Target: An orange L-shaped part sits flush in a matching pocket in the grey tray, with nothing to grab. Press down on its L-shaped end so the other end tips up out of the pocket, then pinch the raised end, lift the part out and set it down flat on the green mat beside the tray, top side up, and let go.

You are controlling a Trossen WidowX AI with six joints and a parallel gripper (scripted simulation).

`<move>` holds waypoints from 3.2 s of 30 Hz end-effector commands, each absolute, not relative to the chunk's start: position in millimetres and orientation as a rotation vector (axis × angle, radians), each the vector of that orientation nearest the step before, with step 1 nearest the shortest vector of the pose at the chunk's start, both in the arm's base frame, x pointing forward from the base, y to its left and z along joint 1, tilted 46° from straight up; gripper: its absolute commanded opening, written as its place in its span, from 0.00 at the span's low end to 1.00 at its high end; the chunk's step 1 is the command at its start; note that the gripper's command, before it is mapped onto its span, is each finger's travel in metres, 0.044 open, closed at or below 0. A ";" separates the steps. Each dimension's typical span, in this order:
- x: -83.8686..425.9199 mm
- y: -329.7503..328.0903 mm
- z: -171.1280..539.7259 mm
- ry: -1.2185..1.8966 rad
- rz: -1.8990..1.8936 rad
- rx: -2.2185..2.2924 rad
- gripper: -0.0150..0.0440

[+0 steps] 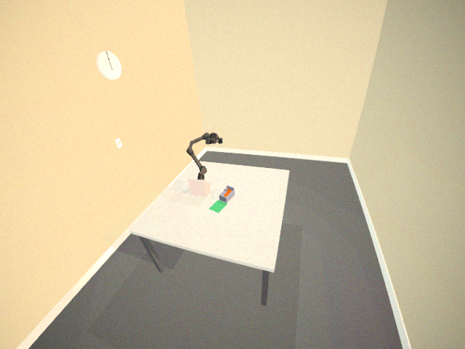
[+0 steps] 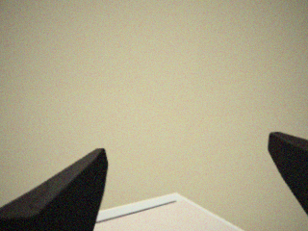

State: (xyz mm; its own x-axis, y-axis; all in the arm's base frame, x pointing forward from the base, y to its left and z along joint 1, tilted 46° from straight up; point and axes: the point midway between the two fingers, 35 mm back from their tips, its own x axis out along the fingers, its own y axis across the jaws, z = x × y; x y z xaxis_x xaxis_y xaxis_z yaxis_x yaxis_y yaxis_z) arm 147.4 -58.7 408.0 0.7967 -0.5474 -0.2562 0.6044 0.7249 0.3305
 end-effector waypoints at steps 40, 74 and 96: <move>298.3 65.8 40.9 1.658 0.475 0.771 0.56; 289.1 134.8 -25.9 1.658 0.478 0.774 0.56; 289.6 144.6 -28.9 1.655 0.483 0.769 0.56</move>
State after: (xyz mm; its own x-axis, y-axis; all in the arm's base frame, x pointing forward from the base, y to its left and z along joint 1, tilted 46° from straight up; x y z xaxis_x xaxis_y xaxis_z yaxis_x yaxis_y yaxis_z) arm 288.3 145.0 -32.8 -0.0955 0.7115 -0.6962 0.2262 0.6966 0.6808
